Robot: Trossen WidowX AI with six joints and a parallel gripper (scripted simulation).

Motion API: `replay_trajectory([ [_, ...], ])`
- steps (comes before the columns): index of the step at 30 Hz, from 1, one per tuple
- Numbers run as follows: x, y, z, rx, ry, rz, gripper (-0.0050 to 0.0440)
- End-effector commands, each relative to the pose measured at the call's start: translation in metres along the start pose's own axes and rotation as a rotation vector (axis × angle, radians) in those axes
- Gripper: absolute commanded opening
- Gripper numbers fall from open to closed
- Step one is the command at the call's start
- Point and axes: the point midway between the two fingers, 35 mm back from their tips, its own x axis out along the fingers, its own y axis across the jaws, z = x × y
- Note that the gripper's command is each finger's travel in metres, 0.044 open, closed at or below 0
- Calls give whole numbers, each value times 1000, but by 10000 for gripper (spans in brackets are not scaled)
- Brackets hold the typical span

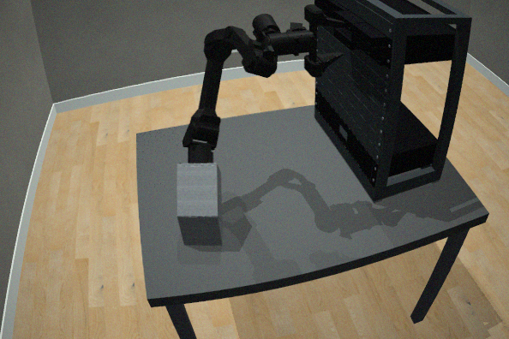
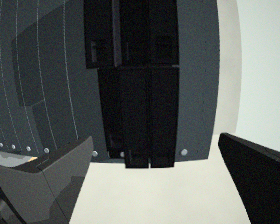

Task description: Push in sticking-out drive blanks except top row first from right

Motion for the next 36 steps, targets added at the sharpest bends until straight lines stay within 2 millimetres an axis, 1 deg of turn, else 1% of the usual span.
replay_trajectory([
  [1,1,-4,3,-16,-3,-8,440],
  [19,1,-4,3,-16,-3,-8,440],
  [20,1,-4,3,-16,-3,-8,0],
  [36,1,-4,3,-16,-3,-8,0],
])
